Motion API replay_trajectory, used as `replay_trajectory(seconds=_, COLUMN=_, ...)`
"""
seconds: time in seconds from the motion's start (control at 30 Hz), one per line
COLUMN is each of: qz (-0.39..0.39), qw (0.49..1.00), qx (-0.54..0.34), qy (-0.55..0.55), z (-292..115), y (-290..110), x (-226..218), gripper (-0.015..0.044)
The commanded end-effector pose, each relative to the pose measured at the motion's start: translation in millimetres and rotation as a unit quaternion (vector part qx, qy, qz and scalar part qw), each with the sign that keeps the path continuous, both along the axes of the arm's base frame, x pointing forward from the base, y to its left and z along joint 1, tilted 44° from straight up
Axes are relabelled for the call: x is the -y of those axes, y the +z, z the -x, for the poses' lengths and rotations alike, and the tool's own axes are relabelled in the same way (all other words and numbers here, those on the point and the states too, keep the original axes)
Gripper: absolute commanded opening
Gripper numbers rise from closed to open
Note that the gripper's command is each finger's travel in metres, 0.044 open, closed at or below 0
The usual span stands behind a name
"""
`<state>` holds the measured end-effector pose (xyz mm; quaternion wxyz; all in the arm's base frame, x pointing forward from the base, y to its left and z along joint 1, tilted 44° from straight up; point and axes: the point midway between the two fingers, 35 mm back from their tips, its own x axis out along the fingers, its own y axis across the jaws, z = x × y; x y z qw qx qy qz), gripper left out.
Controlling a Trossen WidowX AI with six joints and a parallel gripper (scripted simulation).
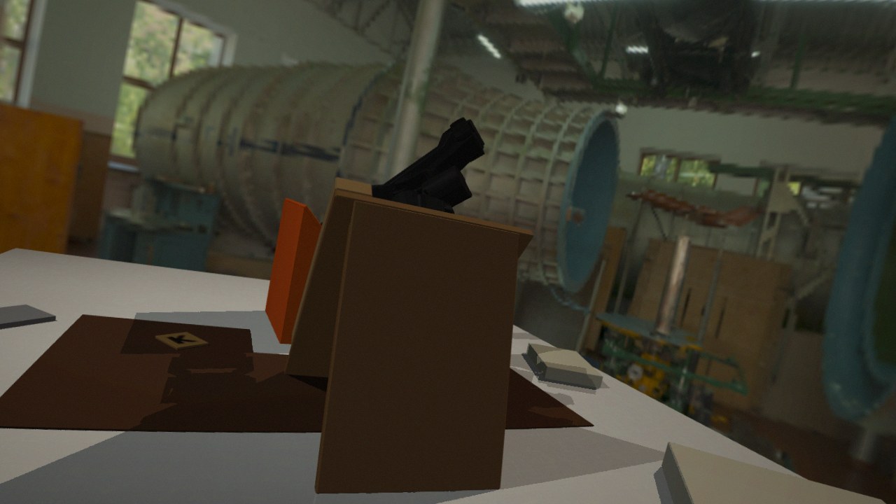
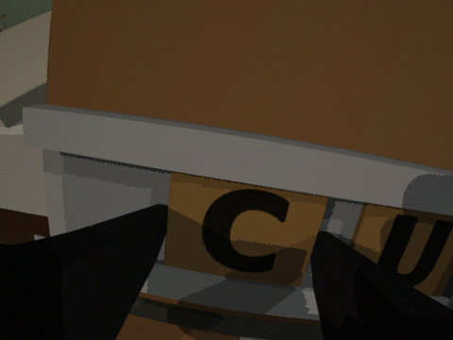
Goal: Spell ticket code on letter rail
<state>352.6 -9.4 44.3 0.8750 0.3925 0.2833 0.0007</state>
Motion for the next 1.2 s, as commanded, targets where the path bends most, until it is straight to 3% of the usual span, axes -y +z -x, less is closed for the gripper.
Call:
replay_trajectory(seconds=0.0, qz=0.0, qw=1.0, qx=-0.001, qy=0.004, z=1.8, y=-3.6, x=1.0, gripper=0.0)
replay_trajectory(seconds=0.27, qz=0.0, qw=1.0, qx=-0.001, qy=0.004, z=2.6, y=-5.9, x=3.4, gripper=0.0)
replay_trajectory(seconds=0.63, qz=0.0, qw=1.0, qx=-0.001, qy=0.004, z=5.0, y=-2.3, x=4.8, gripper=0.0289)
replay_trajectory(seconds=1.17, qz=0.0, qw=1.0, qx=-0.002, qy=0.004, z=15.4, y=5.3, x=8.4, gripper=0.0295)
